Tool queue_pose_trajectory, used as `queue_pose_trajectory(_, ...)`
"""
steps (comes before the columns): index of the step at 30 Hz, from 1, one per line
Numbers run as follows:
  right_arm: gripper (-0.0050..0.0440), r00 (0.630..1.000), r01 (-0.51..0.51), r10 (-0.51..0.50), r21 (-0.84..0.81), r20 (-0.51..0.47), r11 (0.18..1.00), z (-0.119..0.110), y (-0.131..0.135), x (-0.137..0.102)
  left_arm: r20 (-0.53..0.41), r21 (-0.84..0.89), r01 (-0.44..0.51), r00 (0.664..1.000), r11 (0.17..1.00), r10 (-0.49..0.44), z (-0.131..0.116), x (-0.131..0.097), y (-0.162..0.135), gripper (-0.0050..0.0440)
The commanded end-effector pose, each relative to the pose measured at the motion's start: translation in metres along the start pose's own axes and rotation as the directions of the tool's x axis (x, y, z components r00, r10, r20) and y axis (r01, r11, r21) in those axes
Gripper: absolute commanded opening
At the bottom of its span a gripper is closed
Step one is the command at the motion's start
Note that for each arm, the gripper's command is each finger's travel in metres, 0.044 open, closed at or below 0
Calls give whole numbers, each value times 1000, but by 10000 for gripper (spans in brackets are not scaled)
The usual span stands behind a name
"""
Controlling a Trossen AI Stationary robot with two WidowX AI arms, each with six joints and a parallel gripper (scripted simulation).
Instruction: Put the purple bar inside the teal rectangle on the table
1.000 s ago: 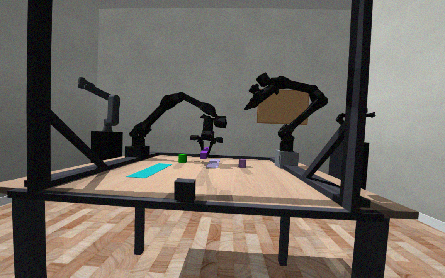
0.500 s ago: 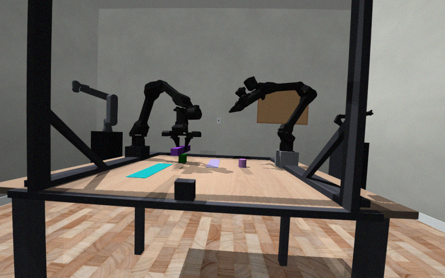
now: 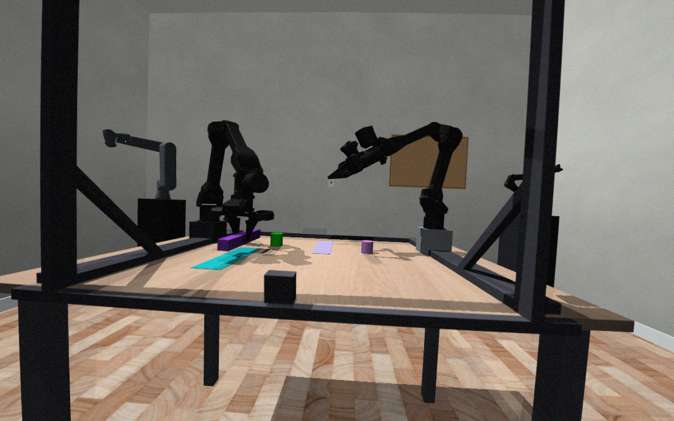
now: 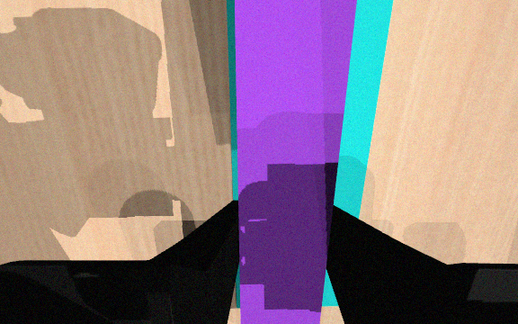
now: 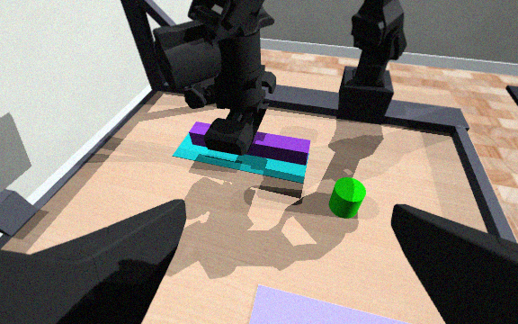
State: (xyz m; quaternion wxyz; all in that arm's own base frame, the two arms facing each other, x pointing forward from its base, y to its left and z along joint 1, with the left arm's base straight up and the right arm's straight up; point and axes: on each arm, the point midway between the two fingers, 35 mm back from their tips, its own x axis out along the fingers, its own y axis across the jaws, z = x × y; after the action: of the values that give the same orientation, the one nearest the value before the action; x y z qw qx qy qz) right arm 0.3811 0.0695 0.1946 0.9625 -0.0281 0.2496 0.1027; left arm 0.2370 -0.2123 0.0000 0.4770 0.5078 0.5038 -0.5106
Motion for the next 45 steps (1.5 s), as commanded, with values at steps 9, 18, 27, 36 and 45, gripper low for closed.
queue_pose_trajectory(9, 440, 996, -49, 50, -24, 71, 999, -1, 28, 41, 40, -8, -51, 998, 999, 51, 10, -10, 4, 117)
queue_pose_trajectory(18, 440, 996, -48, 49, -23, 71, 999, -1, 27, 41, 26, -9, -34, 999, 999, 34, 17, 8, -5, 117)
queue_pose_trajectory(27, 440, 996, -48, 50, -24, 80, 999, 2, 26, 38, 27, -9, -34, 999, 999, 34, 26, 27, -13, 117)
queue_pose_trajectory(36, 440, 996, -48, 50, -24, 80, 999, 2, 26, 38, 27, -7, -34, 999, 999, 34, 27, 34, -14, 117)
queue_pose_trajectory(45, 440, 996, -48, 50, -24, 80, 999, 2, 26, 38, 42, -8, -49, 998, 999, 49, 29, 28, -10, 117)
